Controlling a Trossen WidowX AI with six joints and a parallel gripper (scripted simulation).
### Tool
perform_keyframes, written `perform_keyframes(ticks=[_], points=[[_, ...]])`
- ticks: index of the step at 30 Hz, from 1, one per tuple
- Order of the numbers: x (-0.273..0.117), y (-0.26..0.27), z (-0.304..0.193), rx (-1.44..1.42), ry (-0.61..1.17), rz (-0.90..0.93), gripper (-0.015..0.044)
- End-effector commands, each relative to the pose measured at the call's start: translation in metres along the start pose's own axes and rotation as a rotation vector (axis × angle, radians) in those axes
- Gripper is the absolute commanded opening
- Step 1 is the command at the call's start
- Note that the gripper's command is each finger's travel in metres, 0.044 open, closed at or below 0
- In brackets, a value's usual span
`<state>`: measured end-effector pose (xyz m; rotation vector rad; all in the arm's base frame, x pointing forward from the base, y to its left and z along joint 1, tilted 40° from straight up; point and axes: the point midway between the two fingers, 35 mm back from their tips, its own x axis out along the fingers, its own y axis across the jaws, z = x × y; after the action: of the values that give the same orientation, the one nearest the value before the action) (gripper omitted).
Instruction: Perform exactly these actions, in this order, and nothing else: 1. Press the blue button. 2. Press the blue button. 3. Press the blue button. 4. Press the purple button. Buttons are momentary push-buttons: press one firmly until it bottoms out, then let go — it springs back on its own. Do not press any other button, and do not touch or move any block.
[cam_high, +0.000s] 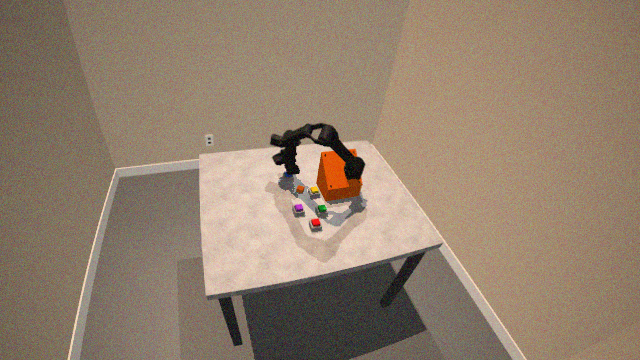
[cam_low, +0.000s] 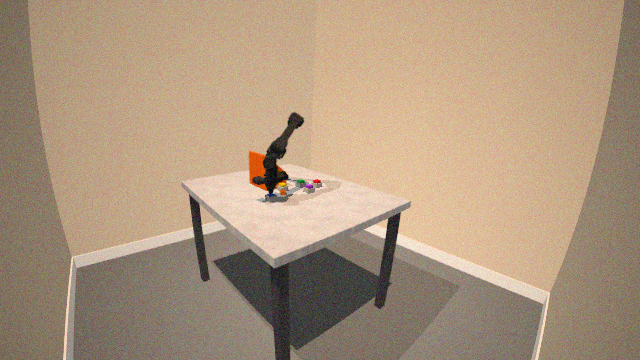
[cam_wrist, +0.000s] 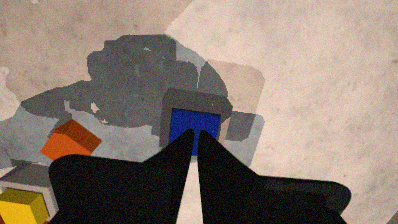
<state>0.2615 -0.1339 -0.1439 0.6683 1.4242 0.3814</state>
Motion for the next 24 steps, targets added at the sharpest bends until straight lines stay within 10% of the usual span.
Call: perform_keyframes(ticks=[1,24], points=[[0.001,0.002,-0.001,0.006,0.002,0.007,0.002],[-0.099,0.028,0.011,0.009,0.002,-0.008,0.002]])
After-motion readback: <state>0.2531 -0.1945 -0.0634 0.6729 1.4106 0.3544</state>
